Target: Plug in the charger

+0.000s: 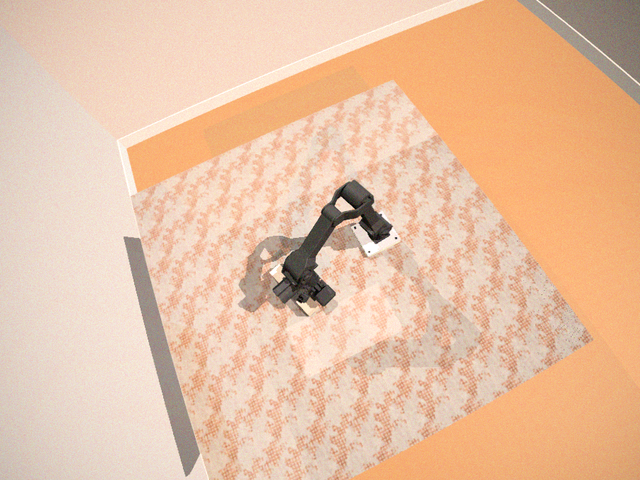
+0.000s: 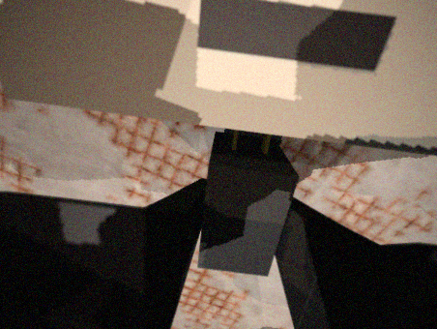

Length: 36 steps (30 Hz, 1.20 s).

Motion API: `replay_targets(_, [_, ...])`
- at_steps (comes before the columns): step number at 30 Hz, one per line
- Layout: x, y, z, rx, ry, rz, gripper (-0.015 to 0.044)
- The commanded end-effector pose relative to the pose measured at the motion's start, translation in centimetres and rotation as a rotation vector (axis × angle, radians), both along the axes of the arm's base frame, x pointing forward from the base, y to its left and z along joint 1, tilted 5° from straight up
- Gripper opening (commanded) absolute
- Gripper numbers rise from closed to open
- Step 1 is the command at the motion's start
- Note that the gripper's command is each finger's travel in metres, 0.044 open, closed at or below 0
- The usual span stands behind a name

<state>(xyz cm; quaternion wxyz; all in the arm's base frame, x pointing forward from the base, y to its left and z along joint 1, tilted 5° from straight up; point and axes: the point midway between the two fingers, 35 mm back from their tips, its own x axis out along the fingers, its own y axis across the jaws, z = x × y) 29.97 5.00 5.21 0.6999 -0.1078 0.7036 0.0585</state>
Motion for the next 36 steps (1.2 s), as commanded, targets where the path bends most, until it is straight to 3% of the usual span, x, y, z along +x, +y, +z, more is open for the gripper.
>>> replay_targets(1, [0.26,0.02,0.15,-0.003,-0.005,0.002,0.0])
replay_targets(36, [1.02,0.2,0.24,-0.003,-0.006,0.002,0.0])
